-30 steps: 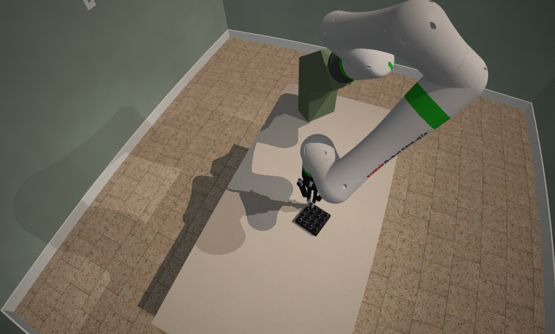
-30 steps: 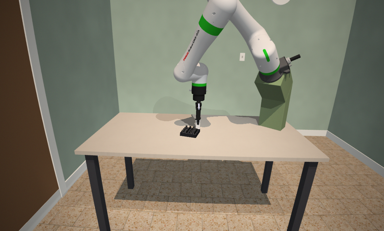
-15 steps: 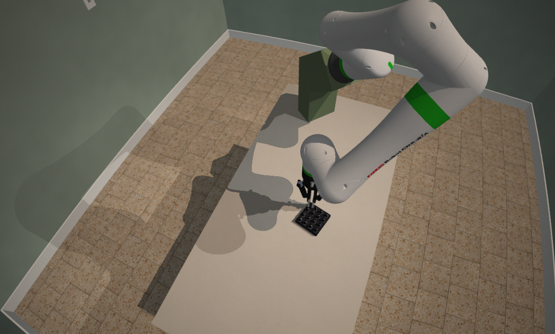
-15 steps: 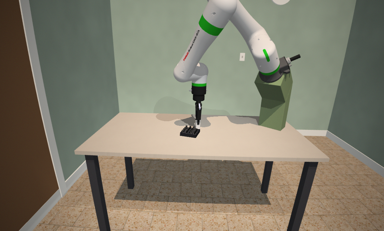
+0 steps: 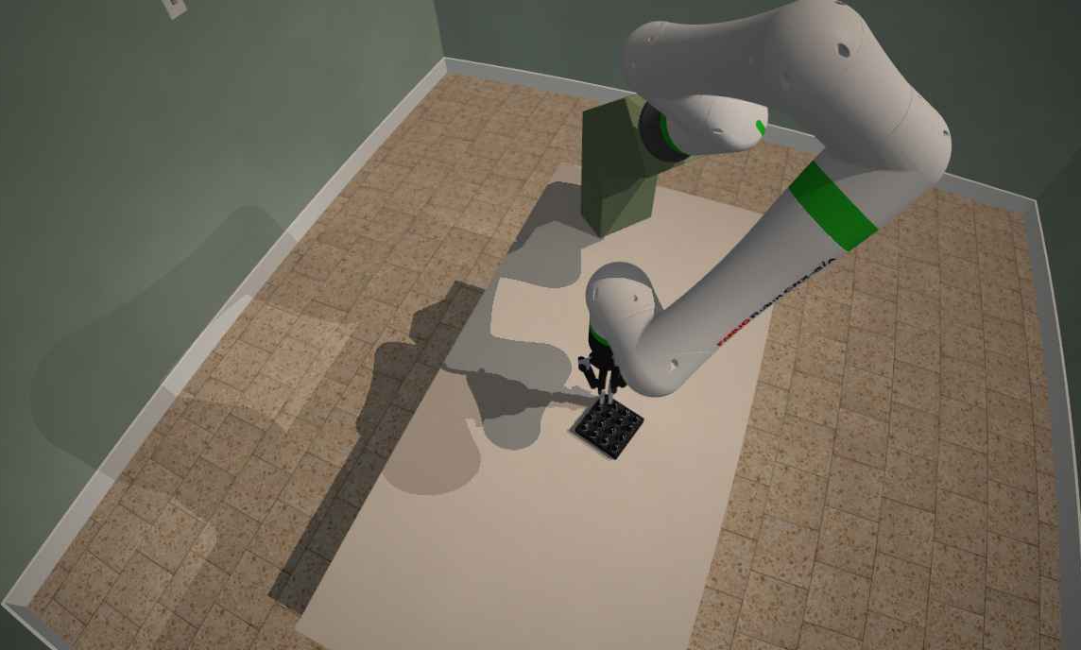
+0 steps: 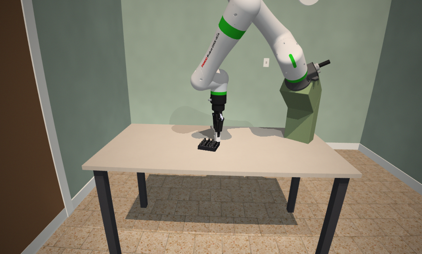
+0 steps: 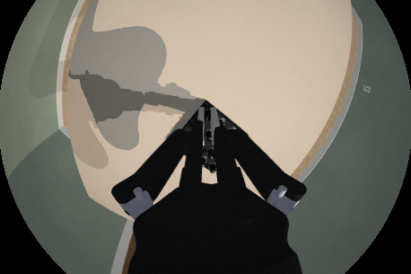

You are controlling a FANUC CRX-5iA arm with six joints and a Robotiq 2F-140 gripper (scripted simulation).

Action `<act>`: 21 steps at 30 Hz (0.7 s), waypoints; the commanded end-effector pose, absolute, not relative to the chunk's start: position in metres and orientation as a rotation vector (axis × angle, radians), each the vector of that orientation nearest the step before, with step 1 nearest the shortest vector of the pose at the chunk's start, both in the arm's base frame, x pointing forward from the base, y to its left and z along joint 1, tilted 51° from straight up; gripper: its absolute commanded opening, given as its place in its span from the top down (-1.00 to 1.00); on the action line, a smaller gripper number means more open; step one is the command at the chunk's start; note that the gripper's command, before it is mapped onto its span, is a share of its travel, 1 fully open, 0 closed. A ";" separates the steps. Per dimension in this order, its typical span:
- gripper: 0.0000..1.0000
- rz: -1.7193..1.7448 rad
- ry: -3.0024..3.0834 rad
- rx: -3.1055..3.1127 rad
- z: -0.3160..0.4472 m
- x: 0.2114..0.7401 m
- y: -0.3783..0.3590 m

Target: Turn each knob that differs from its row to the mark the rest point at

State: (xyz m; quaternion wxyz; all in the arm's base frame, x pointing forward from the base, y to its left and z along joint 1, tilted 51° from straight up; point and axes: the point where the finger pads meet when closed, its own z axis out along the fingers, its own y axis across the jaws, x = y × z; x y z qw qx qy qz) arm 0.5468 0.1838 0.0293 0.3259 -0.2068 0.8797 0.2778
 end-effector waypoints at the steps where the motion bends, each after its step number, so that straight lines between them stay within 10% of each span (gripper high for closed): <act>1: 0.90 0.681 2.252 -0.656 0.029 0.547 0.184; 21: 0.90 0.493 2.048 -1.043 0.029 0.547 0.184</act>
